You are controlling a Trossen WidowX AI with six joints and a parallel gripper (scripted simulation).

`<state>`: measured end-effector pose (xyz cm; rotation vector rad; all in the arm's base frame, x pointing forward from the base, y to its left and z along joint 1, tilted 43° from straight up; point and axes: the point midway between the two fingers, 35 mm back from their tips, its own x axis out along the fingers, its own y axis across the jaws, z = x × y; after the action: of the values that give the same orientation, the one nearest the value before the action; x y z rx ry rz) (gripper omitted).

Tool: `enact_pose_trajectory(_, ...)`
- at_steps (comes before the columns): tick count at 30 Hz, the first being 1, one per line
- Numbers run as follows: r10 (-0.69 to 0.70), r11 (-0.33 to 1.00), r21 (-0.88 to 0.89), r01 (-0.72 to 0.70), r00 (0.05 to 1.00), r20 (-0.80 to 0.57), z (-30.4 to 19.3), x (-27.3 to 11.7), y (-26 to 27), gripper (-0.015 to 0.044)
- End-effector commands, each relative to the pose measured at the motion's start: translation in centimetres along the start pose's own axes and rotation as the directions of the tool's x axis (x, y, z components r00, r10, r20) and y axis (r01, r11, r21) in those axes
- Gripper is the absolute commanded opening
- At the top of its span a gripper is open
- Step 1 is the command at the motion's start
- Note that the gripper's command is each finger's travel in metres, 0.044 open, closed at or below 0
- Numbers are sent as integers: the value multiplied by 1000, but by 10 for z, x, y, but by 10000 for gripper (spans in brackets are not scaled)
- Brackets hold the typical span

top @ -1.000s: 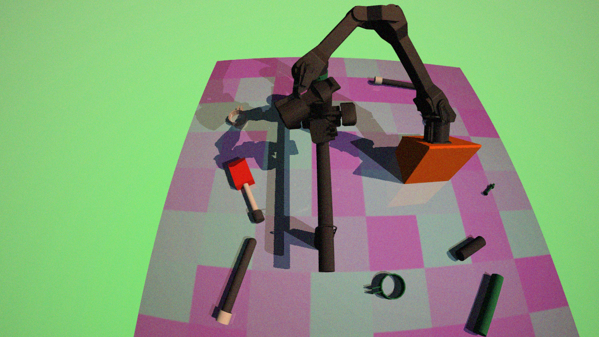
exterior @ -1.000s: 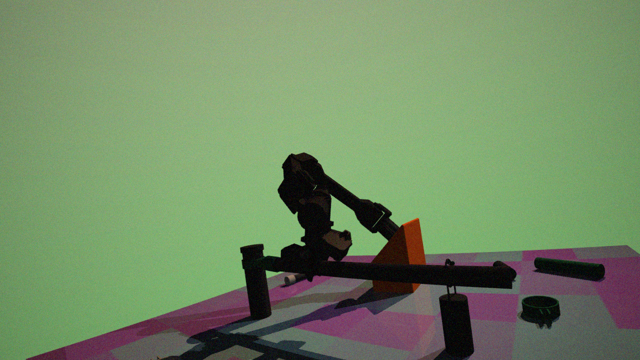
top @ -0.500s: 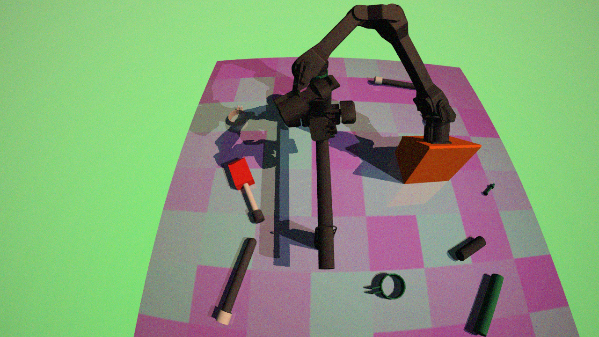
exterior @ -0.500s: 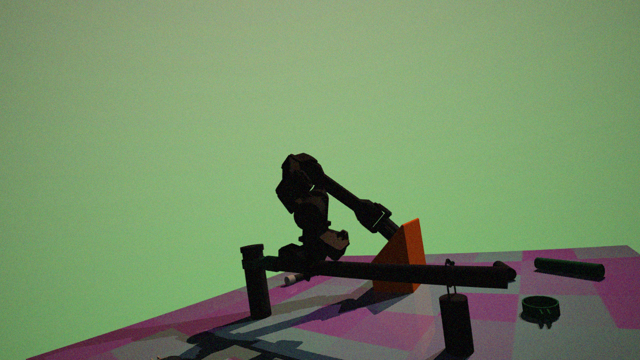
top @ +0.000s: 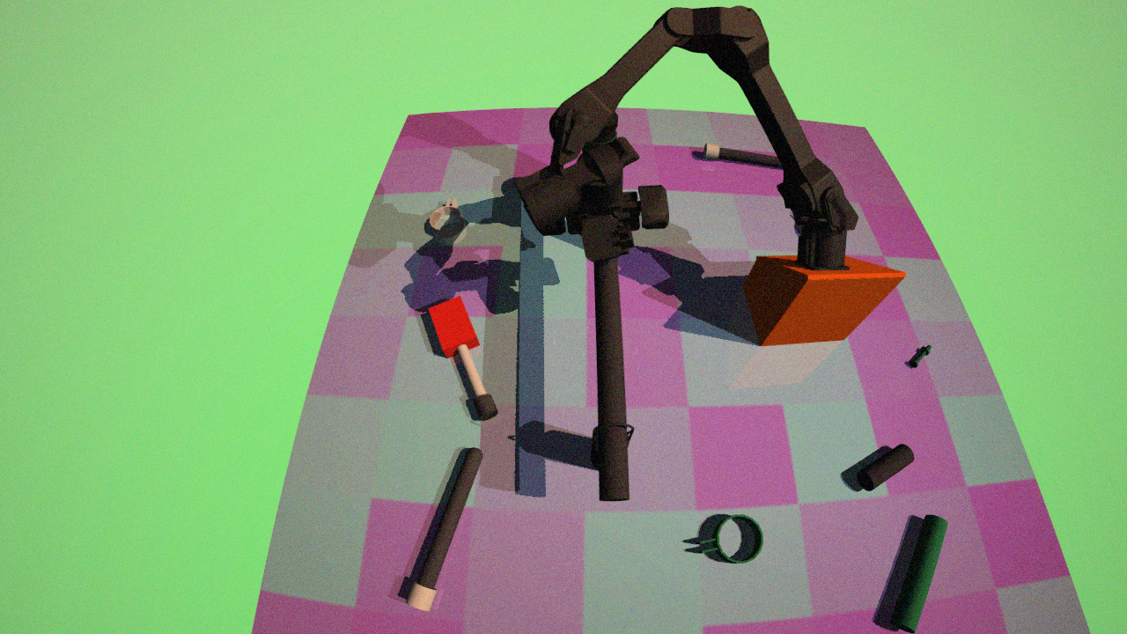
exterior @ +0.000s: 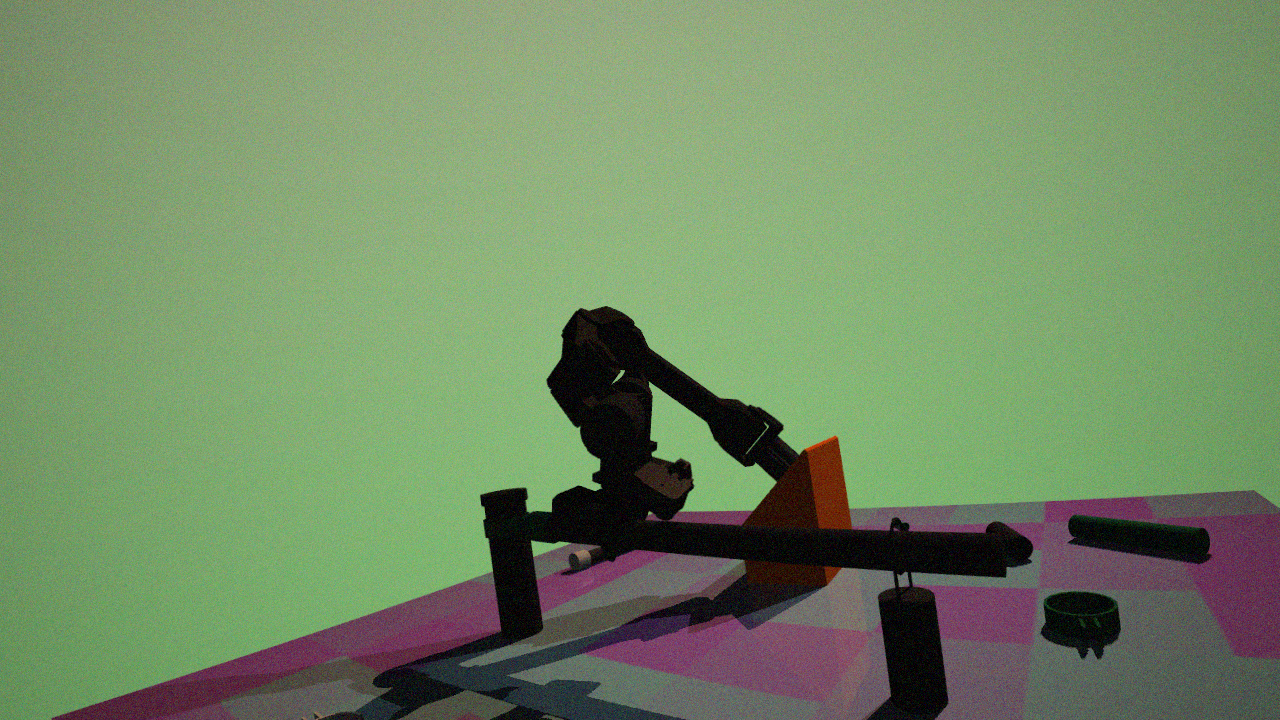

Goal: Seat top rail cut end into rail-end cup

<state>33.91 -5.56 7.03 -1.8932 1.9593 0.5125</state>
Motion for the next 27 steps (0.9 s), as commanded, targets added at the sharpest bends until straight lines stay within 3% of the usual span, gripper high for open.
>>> enact_pose_trajectory(1,-21,1000,11,21,1000,-8,-7,-5,-3,0)
enact_pose_trajectory(19,2,1000,0,-2,1000,1,-5,1,0,0)
enact_pose_trajectory(27,2,1000,0,-2,1000,1,-5,1,0,210)
